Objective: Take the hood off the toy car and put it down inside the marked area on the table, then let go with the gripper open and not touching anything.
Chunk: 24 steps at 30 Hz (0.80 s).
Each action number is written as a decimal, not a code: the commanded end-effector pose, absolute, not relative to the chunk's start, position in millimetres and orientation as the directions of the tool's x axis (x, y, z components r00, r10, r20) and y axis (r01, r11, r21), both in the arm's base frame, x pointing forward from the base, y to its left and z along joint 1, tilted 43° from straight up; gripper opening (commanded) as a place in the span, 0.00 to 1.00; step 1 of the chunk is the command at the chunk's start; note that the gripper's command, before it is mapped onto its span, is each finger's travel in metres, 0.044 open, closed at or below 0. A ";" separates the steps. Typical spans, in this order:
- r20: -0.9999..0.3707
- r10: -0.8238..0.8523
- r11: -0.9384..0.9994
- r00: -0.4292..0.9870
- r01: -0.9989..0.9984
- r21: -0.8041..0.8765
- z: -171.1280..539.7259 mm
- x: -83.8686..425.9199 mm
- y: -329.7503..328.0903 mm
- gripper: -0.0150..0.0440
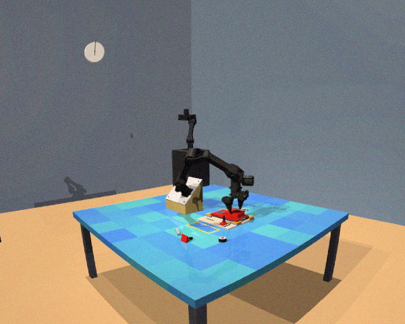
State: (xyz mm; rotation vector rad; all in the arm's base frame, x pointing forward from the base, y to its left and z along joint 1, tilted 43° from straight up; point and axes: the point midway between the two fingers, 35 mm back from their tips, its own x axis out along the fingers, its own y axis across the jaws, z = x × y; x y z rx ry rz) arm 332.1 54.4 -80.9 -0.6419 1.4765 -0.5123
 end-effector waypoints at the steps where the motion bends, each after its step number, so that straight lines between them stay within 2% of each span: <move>1: -0.736 -0.675 0.733 0.045 -0.076 -0.676 -82.3 332.4 52.6 1.00; 24: -0.736 -0.676 0.732 0.045 -0.076 -0.677 -90.6 332.9 44.9 1.00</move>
